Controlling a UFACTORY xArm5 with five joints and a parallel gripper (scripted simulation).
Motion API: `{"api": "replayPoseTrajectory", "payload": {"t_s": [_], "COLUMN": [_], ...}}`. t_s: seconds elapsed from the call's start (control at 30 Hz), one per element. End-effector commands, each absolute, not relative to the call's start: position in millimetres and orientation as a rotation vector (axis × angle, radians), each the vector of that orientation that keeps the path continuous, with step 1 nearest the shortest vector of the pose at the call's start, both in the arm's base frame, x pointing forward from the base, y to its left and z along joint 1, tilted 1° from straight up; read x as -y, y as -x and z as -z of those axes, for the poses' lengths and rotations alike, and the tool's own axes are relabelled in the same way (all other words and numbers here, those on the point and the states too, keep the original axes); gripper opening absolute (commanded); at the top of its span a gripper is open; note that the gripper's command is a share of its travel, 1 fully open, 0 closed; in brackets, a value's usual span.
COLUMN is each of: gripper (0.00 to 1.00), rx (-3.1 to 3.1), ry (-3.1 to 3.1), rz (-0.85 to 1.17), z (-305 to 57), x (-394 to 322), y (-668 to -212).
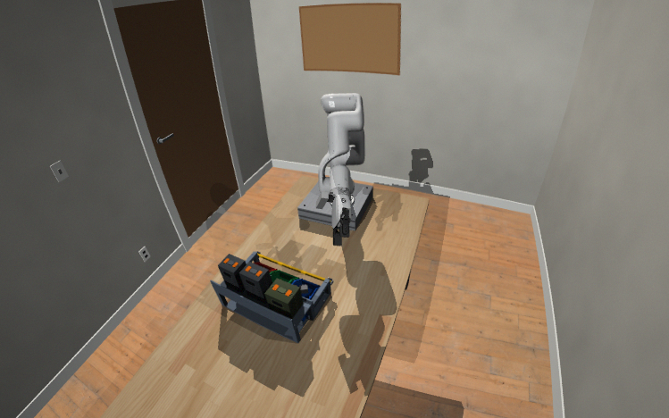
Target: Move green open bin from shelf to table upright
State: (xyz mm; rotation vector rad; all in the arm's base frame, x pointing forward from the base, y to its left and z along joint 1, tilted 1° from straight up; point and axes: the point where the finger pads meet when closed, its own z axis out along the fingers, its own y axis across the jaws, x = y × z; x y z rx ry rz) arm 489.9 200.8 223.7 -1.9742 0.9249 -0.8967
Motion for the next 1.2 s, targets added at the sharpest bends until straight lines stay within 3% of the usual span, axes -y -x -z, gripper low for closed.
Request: {"api": "replayPoseTrajectory", "payload": {"t_s": [0.0, 1.17], "gripper": [1.00, 1.00], "rx": [-0.990, -1.309], "ry": [1.991, 2.086], "rz": [0.889, 0.718], "z": [-218.1, -177.1], "x": [-189.0, -117.6], "y": [-491.1, -494.9]}}
